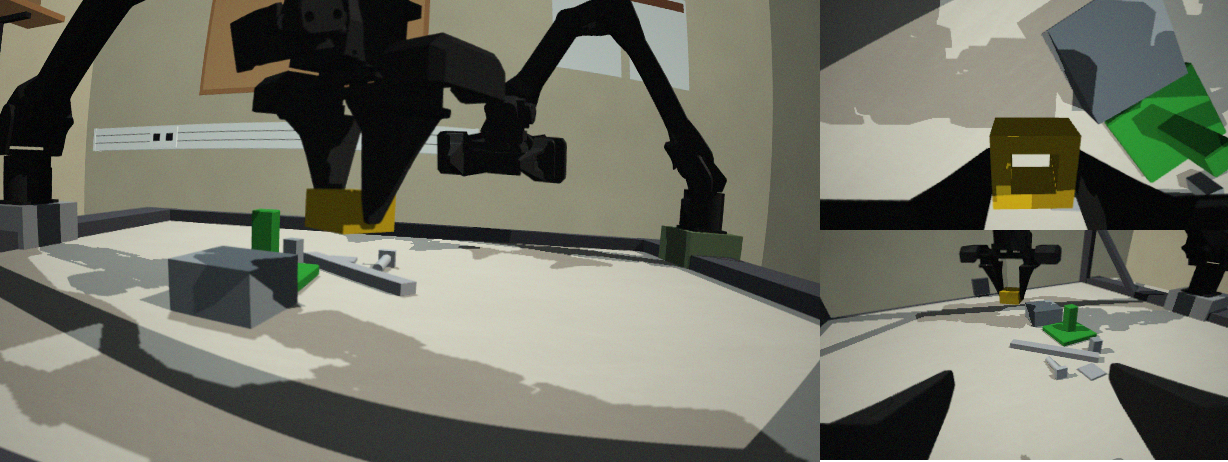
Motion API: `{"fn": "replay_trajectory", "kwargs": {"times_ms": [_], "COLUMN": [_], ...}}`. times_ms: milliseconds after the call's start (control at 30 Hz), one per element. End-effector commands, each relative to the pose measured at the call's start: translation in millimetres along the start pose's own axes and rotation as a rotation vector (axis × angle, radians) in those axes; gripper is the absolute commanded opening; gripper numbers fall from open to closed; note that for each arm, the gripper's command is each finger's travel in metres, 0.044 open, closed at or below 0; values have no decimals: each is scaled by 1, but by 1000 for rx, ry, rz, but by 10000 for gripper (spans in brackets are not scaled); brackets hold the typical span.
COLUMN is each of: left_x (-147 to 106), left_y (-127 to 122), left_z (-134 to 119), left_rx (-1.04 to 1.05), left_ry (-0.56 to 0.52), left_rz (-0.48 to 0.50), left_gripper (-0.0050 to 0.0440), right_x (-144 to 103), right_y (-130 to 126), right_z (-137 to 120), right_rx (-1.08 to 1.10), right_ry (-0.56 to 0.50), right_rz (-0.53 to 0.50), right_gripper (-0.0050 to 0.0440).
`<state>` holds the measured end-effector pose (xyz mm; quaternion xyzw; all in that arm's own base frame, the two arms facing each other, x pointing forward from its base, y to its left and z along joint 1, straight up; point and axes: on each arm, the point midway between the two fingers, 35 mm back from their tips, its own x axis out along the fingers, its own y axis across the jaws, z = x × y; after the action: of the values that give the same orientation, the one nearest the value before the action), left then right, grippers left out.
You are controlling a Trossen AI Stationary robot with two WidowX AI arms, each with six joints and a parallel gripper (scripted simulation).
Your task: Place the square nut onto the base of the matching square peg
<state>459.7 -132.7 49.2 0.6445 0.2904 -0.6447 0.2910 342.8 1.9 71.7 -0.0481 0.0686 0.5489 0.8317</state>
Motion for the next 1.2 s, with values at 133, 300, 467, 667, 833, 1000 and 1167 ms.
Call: {"fn": "replay_trajectory", "kwargs": {"times_ms": [133, 300, 467, 667, 833, 1000, 1167], "left_x": [-26, -42, -49, -54, -57, -58, -59], "left_y": [5, 4, 3, 2, 1, 1, 1], "left_z": [-2, -2, -3, -3, -2, -2, -2], "left_rx": [2, 2, 1, 1, 1, 1, 1], "left_ry": [20, 28, 31, 31, 32, 32, 33], "left_rz": [41, 58, 63, 63, 64, 65, 67], "left_gripper": [160, 160, 160, 160, 160, 160, 160], "right_x": [5, 7, 8, 9, 9, 9, 8], "right_y": [20, 34, 39, 42, 39, 34, 20], "right_z": [-15, -25, -30, -35, -38, -38, -37], "right_rx": [210, 356, 436, 578, 603, 572, 456], "right_ry": [29, 42, 48, 53, 53, 50, 40], "right_rz": [-10, -11, -17, -31, -47, -62, -92], "right_gripper": [440, 440, 440, 440, 440, 440, 440]}}
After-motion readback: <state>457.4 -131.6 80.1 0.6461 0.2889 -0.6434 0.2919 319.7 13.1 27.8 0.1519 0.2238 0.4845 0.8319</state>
